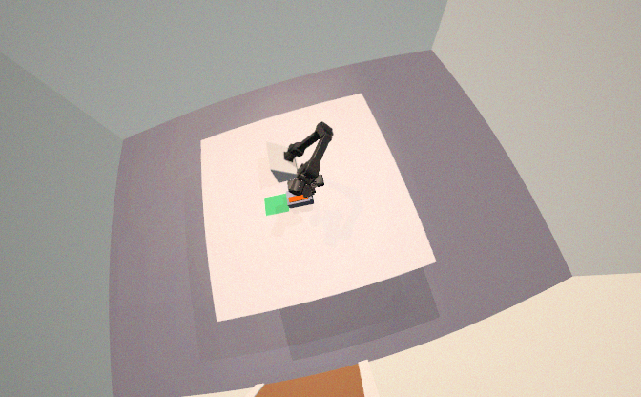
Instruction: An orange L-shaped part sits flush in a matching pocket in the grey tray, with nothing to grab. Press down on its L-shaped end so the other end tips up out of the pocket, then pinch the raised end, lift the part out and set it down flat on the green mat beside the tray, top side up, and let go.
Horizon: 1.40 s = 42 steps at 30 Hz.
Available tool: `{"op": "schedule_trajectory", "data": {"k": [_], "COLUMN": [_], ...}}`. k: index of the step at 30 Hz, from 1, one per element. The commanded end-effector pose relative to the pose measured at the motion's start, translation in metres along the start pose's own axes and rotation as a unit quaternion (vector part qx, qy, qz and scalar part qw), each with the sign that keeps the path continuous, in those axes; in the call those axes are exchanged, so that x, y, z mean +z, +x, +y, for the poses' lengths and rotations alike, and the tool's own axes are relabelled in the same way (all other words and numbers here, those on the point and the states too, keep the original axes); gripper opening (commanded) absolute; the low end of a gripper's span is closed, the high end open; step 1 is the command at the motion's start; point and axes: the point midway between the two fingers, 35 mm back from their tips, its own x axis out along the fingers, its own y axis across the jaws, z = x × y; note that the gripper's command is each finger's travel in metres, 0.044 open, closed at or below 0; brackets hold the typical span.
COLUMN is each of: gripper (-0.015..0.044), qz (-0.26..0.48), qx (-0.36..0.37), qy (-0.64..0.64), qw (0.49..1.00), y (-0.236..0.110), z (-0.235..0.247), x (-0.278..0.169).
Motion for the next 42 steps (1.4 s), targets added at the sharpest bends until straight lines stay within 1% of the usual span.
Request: {"op": "schedule_trajectory", "data": {"k": [1, 4, 6, 13, 32, 42], "gripper": [0.018, 0.018, 0.018, 0.018, 0.018, 0.018], "qz": [0.005, 0.005, 0.006, 0.006, 0.005, 0.005], "qx": [0.003, 0.005, 0.006, 0.006, 0.007, 0.007], "qy": [-0.002, -0.002, -0.002, -0.002, -0.003, -0.003], "qw": [1.0, 1.0, 1.0, 1.0, 1.0, 1.0], "y": [0.026, 0.059, 0.068, 0.072, 0.103, 0.104], "z": [0.002, 0.004, 0.004, 0.004, 0.005, 0.005], "x": [-0.002, -0.003, -0.005, -0.004, -0.005, -0.005]}}
